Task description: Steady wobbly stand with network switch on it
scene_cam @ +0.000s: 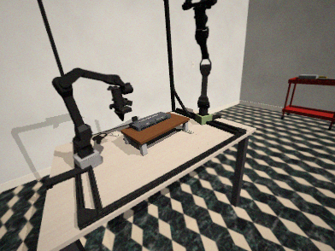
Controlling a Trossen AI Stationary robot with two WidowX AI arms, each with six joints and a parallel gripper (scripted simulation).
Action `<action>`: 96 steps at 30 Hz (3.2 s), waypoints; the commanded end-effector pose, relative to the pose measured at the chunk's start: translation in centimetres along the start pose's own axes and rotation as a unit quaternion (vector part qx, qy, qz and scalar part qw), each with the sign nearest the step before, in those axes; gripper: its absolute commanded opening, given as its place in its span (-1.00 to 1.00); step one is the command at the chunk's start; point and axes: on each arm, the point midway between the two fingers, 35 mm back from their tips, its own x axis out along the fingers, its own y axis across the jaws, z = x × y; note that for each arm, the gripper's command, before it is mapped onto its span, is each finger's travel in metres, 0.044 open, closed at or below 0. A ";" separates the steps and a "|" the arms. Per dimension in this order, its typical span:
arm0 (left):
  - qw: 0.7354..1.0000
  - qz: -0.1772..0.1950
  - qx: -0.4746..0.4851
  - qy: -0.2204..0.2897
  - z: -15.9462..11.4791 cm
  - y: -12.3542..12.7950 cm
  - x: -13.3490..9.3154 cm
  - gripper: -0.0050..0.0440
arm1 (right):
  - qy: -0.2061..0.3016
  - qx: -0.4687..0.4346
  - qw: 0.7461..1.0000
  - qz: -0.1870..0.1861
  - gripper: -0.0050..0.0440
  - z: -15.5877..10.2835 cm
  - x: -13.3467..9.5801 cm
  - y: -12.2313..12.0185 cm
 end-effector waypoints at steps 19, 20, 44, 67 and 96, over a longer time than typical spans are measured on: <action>0.968 -0.068 -0.049 -0.238 14.6 -4.9 -2.4 1.00 | 0.000 0.000 1.000 0.000 -0.80 0.0 0.0 0.0; 0.965 -0.072 -0.074 -0.243 15.0 -5.1 -2.5 1.00 | 0.000 0.000 1.000 0.000 -0.80 0.0 0.0 0.0; 0.977 -0.125 -0.165 0.056 -1.8 -10.7 -1.5 1.00 | 0.000 0.000 1.000 0.000 -0.80 0.0 0.0 0.0; 0.902 -0.152 -0.116 0.388 -21.2 -14.4 -10.3 1.00 | 0.000 0.000 1.000 0.000 -0.80 0.0 0.0 0.0; 0.611 -0.167 -0.017 0.773 -33.8 -12.6 -35.8 1.00 | 0.000 0.000 1.000 0.000 -0.80 0.0 0.0 0.0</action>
